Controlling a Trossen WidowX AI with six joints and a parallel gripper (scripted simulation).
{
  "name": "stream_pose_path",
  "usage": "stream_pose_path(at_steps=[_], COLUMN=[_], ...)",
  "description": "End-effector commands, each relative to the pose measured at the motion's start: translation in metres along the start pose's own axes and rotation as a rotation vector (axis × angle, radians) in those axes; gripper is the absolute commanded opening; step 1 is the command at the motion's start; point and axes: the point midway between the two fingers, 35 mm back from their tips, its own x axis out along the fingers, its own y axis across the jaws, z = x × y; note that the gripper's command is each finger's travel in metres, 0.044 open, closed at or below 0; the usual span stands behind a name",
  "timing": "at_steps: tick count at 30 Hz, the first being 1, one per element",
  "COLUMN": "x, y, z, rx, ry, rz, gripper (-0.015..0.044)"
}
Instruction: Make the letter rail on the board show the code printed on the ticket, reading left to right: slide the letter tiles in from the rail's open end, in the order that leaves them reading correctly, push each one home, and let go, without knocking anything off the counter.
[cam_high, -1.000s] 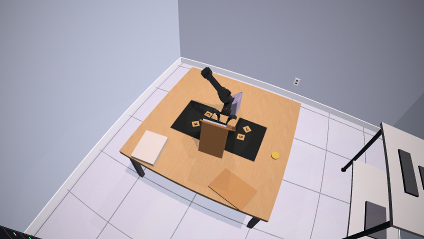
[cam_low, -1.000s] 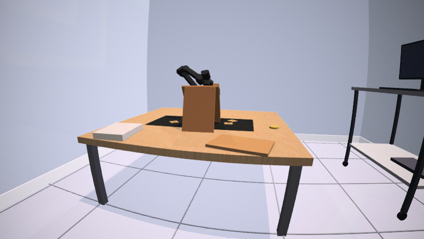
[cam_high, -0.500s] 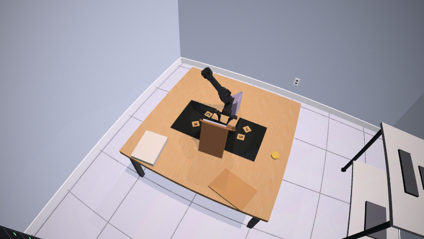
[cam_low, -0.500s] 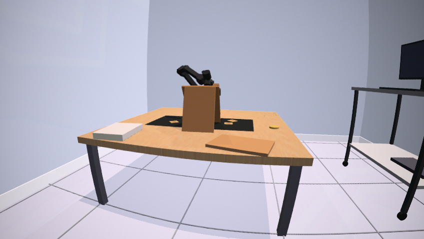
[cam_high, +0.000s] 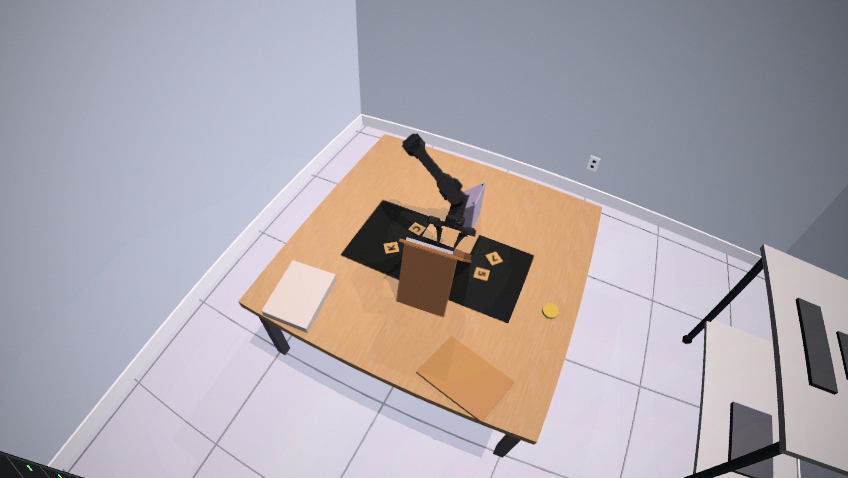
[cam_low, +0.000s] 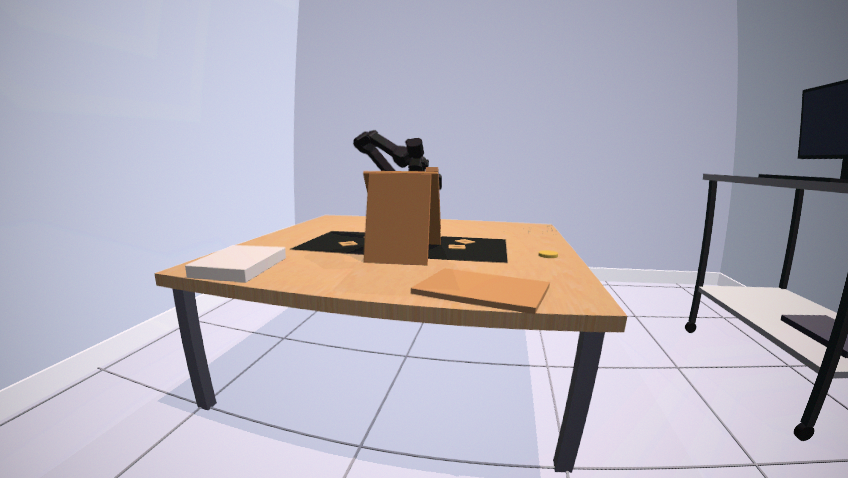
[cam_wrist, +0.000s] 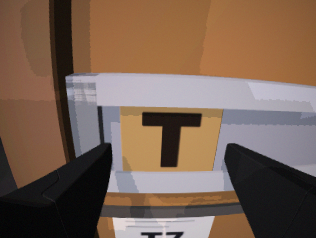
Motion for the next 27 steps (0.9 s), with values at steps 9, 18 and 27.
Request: stream_pose_path(at_steps=[9,18,27], x=[-0.009,-0.015,-0.02], y=[0.0,0.002,0.002], z=[0.0,-0.001,-0.002], rx=[0.006,0.006,0.006], ry=[-0.003,-0.003,-0.003], rz=[-0.002,-0.002,-0.002], gripper=[0.0295,0.0295,0.0295])
